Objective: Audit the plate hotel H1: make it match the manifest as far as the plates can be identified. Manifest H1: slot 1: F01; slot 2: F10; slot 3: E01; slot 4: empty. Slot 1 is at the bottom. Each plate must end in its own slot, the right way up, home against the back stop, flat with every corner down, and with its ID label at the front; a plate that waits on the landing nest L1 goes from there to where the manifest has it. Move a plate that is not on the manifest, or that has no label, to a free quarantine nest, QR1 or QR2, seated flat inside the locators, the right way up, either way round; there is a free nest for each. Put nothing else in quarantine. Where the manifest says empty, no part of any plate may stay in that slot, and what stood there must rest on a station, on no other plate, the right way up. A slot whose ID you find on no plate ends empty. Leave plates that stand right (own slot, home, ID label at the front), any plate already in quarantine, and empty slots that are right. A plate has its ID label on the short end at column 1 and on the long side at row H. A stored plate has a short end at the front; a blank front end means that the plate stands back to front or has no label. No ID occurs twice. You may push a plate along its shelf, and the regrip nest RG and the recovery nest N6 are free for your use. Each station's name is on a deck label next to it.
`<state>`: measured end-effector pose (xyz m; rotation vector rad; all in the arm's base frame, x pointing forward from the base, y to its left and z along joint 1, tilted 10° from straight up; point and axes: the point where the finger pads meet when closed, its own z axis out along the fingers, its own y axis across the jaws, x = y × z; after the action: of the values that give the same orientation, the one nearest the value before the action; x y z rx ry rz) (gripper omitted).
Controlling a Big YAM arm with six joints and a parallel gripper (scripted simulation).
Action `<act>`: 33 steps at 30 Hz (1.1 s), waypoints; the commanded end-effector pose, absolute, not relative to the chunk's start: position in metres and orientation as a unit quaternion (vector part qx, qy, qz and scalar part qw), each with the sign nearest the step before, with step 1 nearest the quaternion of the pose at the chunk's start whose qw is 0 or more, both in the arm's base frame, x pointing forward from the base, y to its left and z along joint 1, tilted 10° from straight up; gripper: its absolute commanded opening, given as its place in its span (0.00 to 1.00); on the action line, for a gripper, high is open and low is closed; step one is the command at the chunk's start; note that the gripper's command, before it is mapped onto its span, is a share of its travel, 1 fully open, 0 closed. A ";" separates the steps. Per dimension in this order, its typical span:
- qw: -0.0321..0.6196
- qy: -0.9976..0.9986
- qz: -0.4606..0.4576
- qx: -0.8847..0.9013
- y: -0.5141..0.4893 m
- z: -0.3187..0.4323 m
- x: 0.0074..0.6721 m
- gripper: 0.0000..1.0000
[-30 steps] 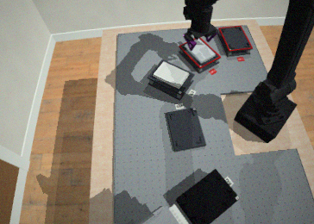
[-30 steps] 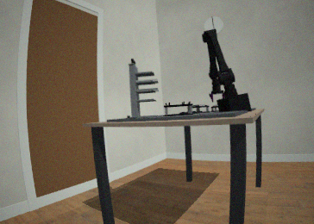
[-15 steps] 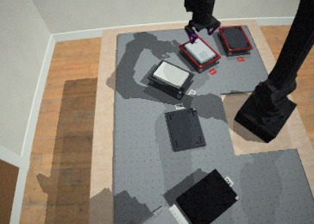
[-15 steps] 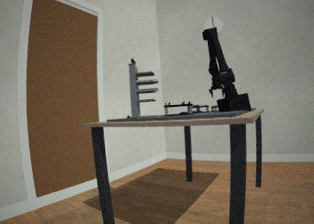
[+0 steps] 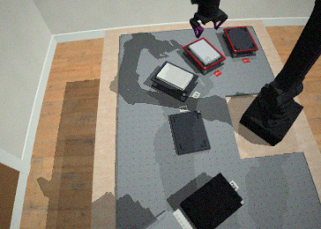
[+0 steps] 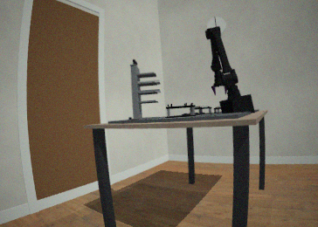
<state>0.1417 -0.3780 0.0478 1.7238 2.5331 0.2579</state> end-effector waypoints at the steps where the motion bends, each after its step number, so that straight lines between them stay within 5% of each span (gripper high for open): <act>1: 0.057 0.823 0.063 0.561 -0.404 0.074 0.139 1.00; 33: 0.061 0.824 0.058 0.561 -0.408 0.160 0.126 1.00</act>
<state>0.1303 -0.3866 0.1240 1.7243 2.5335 0.2591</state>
